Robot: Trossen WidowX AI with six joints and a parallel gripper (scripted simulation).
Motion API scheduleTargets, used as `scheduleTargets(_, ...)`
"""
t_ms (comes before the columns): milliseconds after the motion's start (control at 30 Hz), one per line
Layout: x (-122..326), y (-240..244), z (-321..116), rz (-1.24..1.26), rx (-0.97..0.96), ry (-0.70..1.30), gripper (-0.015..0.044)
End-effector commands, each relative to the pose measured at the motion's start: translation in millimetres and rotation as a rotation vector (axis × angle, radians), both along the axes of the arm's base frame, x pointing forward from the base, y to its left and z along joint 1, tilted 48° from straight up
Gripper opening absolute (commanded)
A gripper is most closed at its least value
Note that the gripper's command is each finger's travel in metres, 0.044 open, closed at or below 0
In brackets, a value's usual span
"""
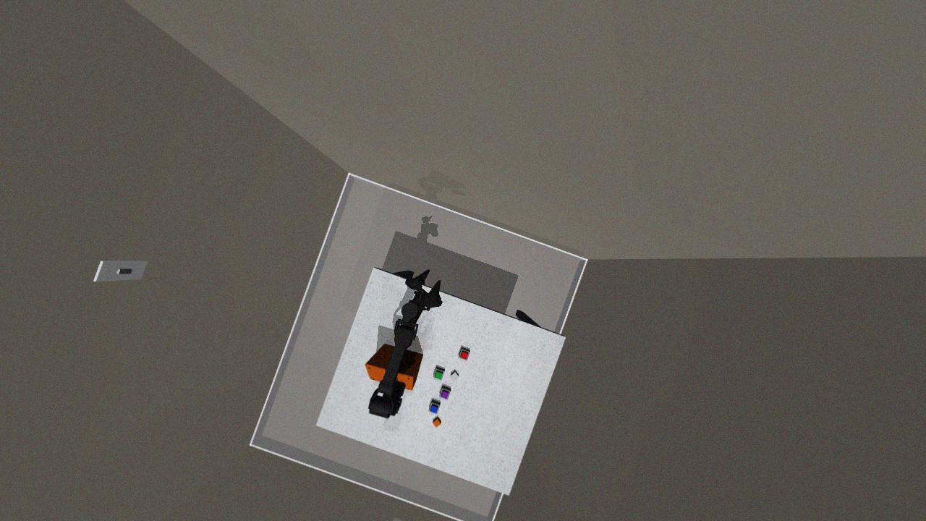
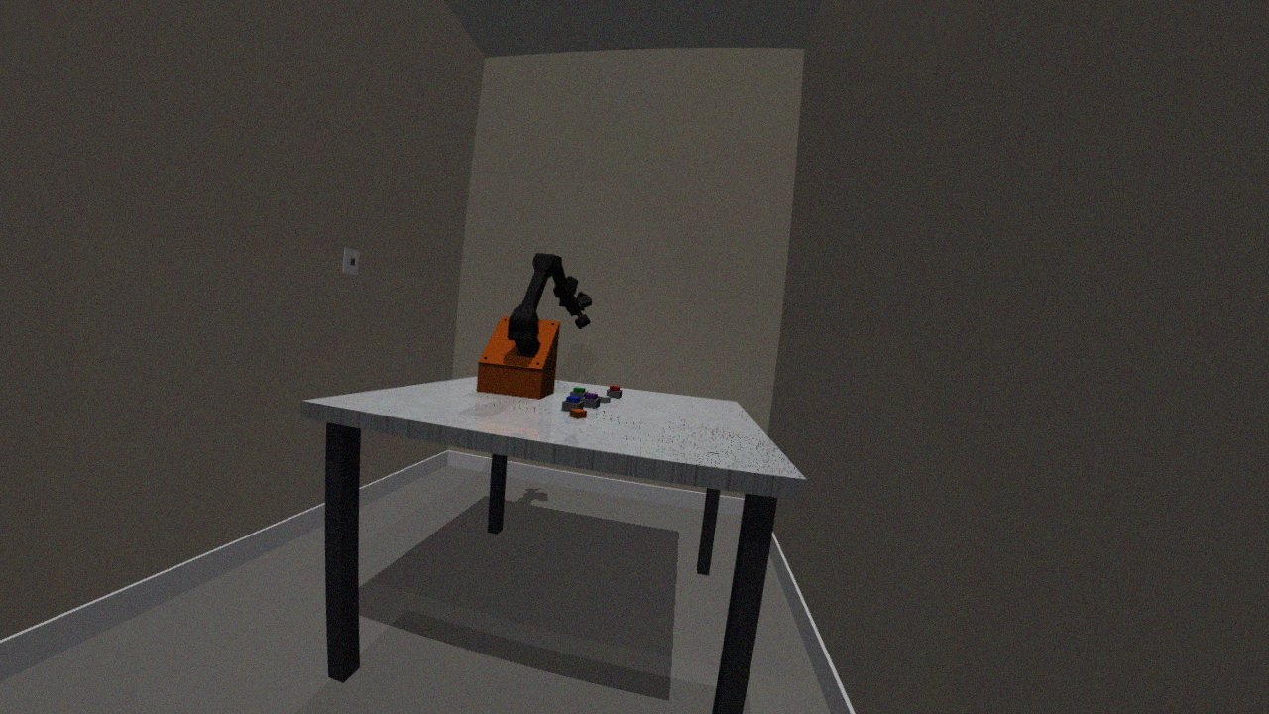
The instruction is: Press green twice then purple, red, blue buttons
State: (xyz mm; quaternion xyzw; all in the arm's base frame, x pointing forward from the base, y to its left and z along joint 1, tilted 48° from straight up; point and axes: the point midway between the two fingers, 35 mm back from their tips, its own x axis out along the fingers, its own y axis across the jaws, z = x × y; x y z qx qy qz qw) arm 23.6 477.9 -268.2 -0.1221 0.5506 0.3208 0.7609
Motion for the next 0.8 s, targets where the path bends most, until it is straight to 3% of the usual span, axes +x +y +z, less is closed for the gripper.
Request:
scheduleTargets(0,4,-2,2,-0.008,-0.007,-0.003,0.04)
scheduleTargets(133,70,-45,34,-0.161,-0.145,-0.054,0.04)
scheduleTargets(400,158,-160,101,-0.418,-0.421,-0.108,0.04)
scheduleTargets(600,187,-267,157,-0.588,-0.647,-0.112,0.04)
scheduleTargets(767,184,-359,205,-0.708,-0.847,-0.084,0.04)
